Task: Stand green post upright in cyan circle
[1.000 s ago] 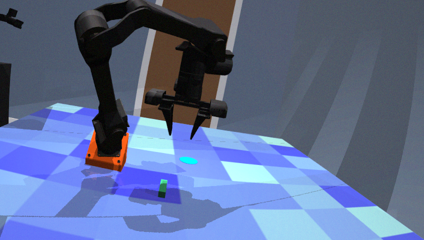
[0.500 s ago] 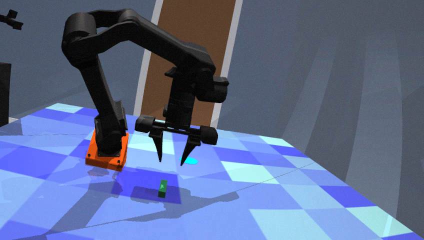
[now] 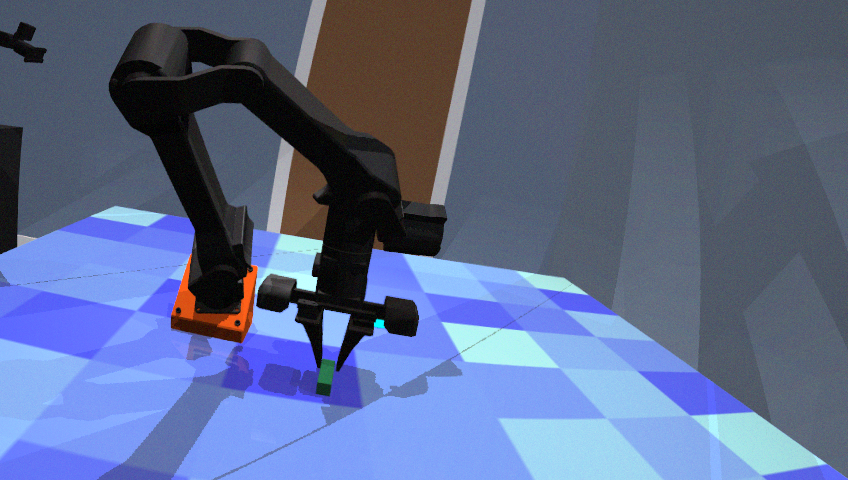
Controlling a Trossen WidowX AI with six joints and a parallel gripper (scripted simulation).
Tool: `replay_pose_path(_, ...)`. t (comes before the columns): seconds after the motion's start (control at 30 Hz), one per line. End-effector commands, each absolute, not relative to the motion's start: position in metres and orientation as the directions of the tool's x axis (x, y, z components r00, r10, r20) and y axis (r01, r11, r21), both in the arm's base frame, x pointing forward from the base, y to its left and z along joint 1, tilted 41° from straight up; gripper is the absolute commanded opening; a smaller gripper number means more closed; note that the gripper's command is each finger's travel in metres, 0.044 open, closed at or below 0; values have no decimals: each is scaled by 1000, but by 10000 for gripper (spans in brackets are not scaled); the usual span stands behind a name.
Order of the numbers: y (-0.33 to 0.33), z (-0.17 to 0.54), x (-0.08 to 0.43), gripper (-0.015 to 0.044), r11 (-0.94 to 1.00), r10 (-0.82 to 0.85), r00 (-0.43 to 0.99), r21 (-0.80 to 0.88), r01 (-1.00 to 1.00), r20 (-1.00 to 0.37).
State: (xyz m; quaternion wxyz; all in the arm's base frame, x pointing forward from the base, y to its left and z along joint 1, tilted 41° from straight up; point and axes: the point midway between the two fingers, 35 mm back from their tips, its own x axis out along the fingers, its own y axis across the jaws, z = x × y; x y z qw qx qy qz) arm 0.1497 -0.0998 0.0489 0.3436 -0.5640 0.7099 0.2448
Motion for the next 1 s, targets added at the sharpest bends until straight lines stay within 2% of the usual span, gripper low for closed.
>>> replay_pose_path(0.0,-101,48,148,22,240,-636,-126,-40,-970,-761)
replay_pose_path(0.97,-52,103,165,22,237,-623,-123,-37,-971,-773)
